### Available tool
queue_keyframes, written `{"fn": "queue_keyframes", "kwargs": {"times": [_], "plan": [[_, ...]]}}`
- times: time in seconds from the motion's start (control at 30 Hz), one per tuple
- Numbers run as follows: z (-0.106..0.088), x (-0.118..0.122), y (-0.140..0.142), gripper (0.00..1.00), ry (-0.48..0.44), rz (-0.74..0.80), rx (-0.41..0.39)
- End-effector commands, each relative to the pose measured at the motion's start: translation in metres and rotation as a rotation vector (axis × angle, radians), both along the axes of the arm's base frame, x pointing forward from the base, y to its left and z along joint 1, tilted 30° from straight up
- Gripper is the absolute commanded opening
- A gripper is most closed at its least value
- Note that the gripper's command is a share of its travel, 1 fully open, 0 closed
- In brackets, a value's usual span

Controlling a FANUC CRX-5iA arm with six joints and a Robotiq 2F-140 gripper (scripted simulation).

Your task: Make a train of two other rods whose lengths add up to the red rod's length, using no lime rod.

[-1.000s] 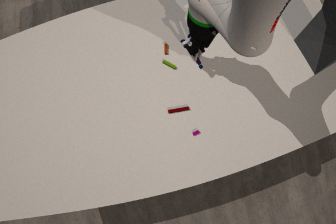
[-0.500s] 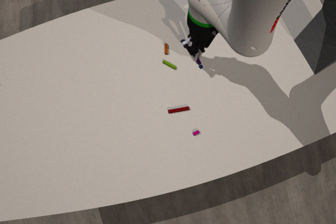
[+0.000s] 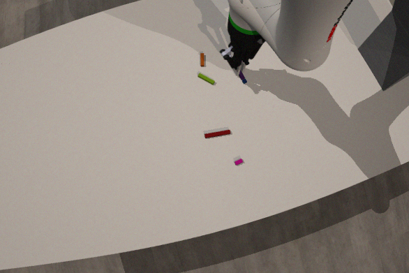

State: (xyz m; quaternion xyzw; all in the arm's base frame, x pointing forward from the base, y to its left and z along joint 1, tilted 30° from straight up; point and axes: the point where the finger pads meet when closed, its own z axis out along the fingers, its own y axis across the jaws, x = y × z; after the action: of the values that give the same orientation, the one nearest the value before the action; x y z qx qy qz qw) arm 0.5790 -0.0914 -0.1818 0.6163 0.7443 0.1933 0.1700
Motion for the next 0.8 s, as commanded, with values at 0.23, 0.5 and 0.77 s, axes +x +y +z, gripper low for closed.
{"fn": "queue_keyframes", "kwargs": {"times": [0.23, 0.5, 0.77], "plan": [[-0.0050, 0.0029, 0.0003, 0.03, 0.000, 0.000, 0.000], [-0.0050, 0.0029, 0.0003, 0.03, 0.000, 0.000, 0.000], [-0.0050, 0.0029, 0.0003, 0.03, 0.000, 0.000, 0.000]]}}
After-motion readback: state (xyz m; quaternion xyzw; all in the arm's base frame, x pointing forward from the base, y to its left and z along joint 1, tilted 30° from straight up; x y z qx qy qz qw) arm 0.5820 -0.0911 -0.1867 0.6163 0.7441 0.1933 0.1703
